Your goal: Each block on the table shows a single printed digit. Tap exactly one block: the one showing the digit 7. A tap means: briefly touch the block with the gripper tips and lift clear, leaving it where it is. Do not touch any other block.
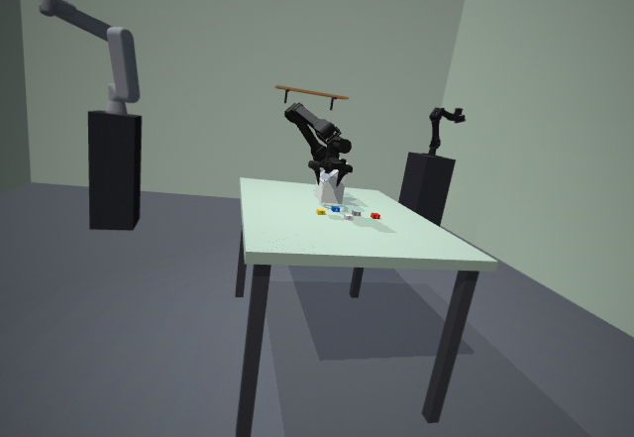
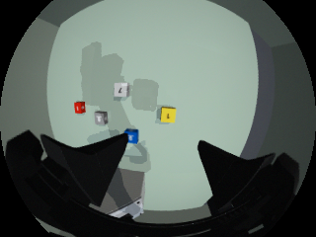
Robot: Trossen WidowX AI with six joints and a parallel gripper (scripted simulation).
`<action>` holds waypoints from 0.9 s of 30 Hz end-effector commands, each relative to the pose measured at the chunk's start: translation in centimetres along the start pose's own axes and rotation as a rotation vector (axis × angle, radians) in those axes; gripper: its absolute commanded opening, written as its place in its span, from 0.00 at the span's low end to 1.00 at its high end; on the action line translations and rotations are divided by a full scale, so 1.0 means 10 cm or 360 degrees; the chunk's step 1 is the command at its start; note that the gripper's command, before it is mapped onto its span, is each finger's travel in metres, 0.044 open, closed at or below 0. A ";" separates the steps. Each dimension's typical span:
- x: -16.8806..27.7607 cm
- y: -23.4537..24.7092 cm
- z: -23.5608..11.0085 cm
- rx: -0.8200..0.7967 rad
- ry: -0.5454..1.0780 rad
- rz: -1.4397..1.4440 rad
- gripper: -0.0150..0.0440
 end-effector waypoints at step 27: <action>0.66 0.66 0.00 -0.0002 0.0019 -0.0059 0.93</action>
Point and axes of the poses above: the point midway between the two fingers, 35 mm back from their tips, its own z axis out along the fingers, its own y axis across the jaws, x = y × z, the point moved 8 cm from there along -z, back along the fingers, and after that the axes turned 15 degrees about z, right-handed, at the moved point
